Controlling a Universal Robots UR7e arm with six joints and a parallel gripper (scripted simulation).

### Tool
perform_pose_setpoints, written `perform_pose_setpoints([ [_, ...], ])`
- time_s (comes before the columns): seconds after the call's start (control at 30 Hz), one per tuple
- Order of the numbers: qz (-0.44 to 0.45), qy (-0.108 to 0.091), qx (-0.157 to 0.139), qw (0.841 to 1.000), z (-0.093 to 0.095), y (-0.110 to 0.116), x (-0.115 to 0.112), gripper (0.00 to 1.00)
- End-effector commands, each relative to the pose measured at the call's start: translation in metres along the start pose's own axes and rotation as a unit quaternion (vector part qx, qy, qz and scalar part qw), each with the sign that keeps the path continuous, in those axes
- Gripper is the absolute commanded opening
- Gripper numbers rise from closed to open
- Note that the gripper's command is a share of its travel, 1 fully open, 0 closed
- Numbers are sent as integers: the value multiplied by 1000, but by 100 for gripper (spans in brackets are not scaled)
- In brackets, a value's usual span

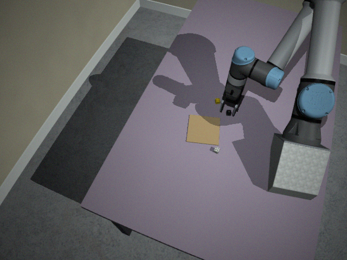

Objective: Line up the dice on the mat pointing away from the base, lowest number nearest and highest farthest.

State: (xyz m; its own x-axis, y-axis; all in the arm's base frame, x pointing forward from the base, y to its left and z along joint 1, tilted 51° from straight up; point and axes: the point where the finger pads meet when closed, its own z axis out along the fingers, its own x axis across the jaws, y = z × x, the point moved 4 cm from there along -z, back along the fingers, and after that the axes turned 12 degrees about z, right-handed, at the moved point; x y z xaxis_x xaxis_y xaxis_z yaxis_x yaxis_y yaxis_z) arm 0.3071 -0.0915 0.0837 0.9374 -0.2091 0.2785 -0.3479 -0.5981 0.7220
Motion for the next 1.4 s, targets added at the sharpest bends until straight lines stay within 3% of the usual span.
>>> perform_pose_setpoints([
  [0.0,0,0,0,1000,0,0,0,100],
  [0.77,0,0,0,1000,0,-4,-1,100],
  [1.17,0,0,0,1000,0,-27,-6,100],
  [1.37,0,0,0,1000,0,-50,-12,100],
])
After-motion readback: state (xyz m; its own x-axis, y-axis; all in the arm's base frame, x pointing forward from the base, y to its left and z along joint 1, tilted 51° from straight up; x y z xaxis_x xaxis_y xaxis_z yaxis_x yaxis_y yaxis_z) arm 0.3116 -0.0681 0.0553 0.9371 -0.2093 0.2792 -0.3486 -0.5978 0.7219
